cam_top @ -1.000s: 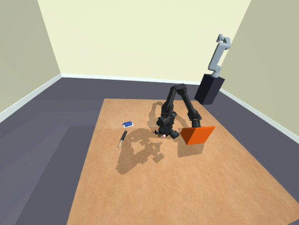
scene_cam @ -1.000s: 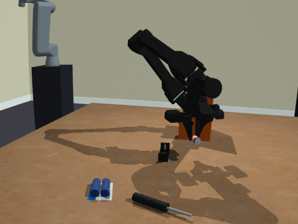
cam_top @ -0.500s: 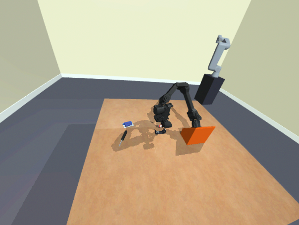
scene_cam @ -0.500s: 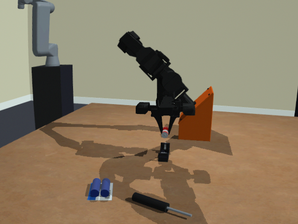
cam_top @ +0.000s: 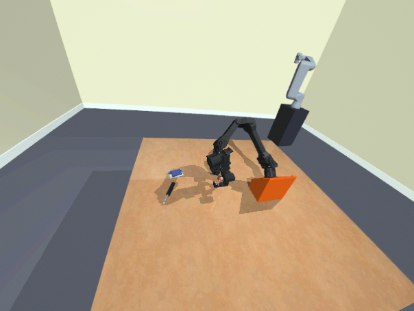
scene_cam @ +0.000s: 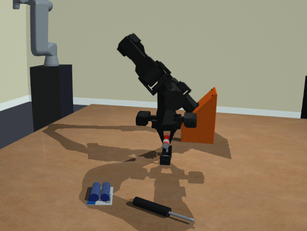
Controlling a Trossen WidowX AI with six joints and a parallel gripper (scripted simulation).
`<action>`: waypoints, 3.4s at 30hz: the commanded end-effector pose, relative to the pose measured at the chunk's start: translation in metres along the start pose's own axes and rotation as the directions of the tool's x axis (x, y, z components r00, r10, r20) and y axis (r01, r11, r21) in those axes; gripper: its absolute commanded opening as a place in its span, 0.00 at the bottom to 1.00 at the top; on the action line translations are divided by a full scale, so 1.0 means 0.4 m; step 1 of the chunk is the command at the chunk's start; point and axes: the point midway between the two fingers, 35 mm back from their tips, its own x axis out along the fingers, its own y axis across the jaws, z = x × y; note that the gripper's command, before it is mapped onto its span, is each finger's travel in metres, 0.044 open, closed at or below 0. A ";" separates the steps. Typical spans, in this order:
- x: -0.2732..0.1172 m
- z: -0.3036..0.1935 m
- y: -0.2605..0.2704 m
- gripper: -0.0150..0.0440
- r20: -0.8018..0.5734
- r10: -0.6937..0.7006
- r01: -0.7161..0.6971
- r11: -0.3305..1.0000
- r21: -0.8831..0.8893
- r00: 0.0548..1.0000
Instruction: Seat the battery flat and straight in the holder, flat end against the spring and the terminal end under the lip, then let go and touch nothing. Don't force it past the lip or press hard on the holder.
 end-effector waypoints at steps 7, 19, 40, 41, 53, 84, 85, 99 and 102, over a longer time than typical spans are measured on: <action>0.033 0.001 0.002 0.37 -0.089 0.000 0.000 1.000 0.003 0.996; 0.044 0.012 0.002 0.37 -0.167 0.002 -0.001 1.000 0.004 0.986; 0.065 0.028 0.001 0.37 -0.302 0.001 0.001 1.000 0.007 0.953; 0.066 0.029 0.001 0.37 -0.309 0.001 0.001 1.000 0.007 0.951; 0.071 0.039 0.001 0.37 -0.337 0.000 0.002 1.000 0.008 0.941; 0.067 0.086 0.000 0.37 -0.341 0.002 0.001 1.000 0.008 0.940; 0.067 0.088 0.000 0.37 -0.341 0.002 0.001 1.000 0.008 0.940; 0.072 0.088 0.003 0.37 -0.296 0.012 -0.010 1.000 0.007 0.955; 0.073 0.087 0.003 0.37 -0.283 0.014 -0.013 1.000 0.007 0.959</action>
